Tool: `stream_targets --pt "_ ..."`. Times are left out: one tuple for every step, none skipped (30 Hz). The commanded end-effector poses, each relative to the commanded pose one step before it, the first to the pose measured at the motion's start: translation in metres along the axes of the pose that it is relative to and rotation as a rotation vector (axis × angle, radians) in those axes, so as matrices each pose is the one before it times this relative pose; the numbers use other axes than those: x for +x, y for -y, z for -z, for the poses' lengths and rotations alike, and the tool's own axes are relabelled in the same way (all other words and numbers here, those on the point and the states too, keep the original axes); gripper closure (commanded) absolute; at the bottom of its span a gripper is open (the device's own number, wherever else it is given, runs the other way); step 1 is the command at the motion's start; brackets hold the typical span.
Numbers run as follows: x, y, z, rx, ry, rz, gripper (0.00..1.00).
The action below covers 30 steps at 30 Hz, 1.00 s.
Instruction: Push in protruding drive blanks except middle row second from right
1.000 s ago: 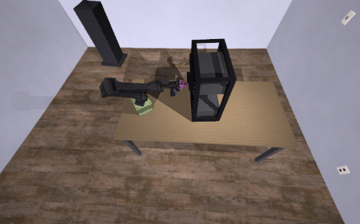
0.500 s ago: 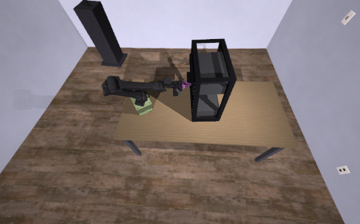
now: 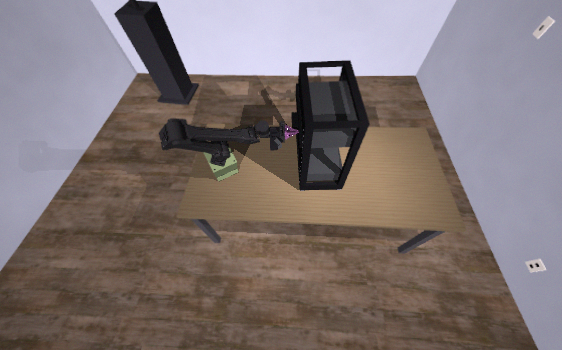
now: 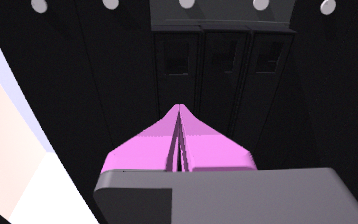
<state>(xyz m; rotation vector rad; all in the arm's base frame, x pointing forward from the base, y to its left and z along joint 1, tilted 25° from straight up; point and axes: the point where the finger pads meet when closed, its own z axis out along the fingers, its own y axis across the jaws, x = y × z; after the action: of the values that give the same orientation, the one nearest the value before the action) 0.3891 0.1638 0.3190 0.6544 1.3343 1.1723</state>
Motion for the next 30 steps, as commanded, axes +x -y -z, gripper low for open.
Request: stream_targets --pt "-0.01078 -0.03129 -0.02509 -0.05634 0.02765 -0.03082 1.0" --pt "0.0 0.0 0.0 0.0 0.0 0.0 1.0" --pt "0.0 0.0 0.0 0.0 0.0 0.0 1.0" --pt "-0.00004 0.00004 -0.00009 0.00017 0.00004 0.00007 1.0" --pt "-0.00022 0.00022 -0.00051 0.00096 0.00024 0.00042 1.0" --pt "-0.00041 0.00043 -0.00104 0.00201 0.00054 0.0008 1.0" --pt "-0.00045 0.00054 -0.00142 0.00276 0.00061 0.00101 1.0" --pt "0.0 0.0 0.0 0.0 0.0 0.0 1.0" --pt "0.0 0.0 0.0 0.0 0.0 0.0 1.0" --pt "0.00031 0.00029 -0.00145 0.00252 -0.00117 0.00067 1.0" --pt "-0.0002 0.0005 -0.00138 0.00285 -0.00003 0.00093 1.0" --pt "0.00046 0.0001 -0.00089 0.0015 -0.00137 0.0003 1.0" --pt "0.00089 -0.00024 -0.00033 0.00014 -0.00215 -0.00024 1.0" --pt "0.0006 -0.00024 0.00001 -0.00036 -0.00137 -0.0003 1.0" --pt "0.00027 -0.00011 0.00004 -0.00022 -0.0006 -0.00015 1.0" --pt "0.0 0.0 0.0 -0.00001 0.0 0.0 1.0" --pt "0.0 0.0 0.0 0.0 0.0 0.0 1.0" --pt "0.0 0.0 0.0 0.0 0.0 0.0 1.0" --pt "0.0 0.0 0.0 0.0 0.0 0.0 1.0" --pt "0.0 0.0 0.0 0.0 0.0 0.0 1.0" --pt "0.0 0.0 0.0 0.0 0.0 0.0 1.0" --pt "0.0 0.0 0.0 0.0 0.0 0.0 1.0" --pt "0.0 0.0 0.0 0.0 0.0 0.0 1.0" --pt "0.0 0.0 0.0 0.0 0.0 0.0 1.0" --pt "0.0 0.0 0.0 0.0 0.0 0.0 1.0" --pt "0.0 0.0 0.0 0.0 0.0 0.0 1.0" --pt "0.0 0.0 0.0 0.0 0.0 0.0 1.0" --pt "0.0 0.0 0.0 0.0 0.0 0.0 1.0" --pt "0.0 0.0 0.0 0.0 0.0 0.0 1.0" --pt "0.0 0.0 0.0 0.0 0.0 0.0 1.0"
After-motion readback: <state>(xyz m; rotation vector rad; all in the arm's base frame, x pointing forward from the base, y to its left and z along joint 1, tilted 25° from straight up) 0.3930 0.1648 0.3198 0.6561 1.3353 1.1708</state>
